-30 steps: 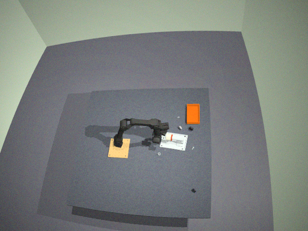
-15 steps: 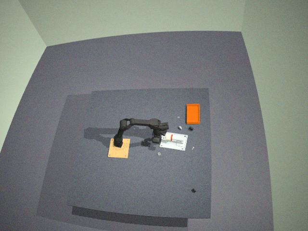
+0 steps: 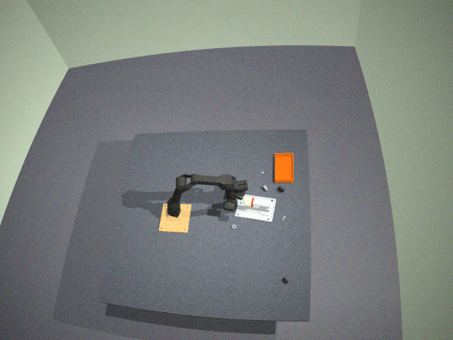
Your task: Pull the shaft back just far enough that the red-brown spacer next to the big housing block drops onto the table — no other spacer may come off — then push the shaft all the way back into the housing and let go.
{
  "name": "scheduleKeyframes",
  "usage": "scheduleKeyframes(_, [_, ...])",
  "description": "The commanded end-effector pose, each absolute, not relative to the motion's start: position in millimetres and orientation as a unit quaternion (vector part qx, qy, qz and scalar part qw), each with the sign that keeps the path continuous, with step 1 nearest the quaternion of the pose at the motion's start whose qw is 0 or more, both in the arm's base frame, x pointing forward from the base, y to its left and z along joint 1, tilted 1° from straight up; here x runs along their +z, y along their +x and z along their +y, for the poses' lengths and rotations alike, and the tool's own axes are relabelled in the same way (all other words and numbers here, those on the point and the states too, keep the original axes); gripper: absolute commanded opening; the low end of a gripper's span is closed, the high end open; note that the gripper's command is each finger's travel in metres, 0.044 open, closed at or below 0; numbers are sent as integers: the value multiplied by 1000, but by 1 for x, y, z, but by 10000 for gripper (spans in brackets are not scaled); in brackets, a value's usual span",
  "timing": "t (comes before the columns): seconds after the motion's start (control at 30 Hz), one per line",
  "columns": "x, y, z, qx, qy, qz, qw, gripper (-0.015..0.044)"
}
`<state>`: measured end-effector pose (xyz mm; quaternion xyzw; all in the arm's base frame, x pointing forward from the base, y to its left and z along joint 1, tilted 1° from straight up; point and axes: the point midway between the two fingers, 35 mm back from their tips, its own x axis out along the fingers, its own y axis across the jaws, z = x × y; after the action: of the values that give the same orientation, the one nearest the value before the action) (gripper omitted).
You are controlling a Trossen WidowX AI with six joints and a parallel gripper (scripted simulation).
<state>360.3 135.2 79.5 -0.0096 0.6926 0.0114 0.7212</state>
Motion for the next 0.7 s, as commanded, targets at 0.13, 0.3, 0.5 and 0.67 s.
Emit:
scheduleKeyframes(0.13, [79, 357, 135, 12, -9, 695, 719, 0])
scheduleKeyframes(0.3, [79, 356, 135, 12, -9, 695, 719, 0])
scheduleKeyframes(0.5, [79, 356, 135, 12, -9, 695, 719, 0])
scheduleKeyframes(0.67, [79, 355, 135, 12, -9, 695, 719, 0])
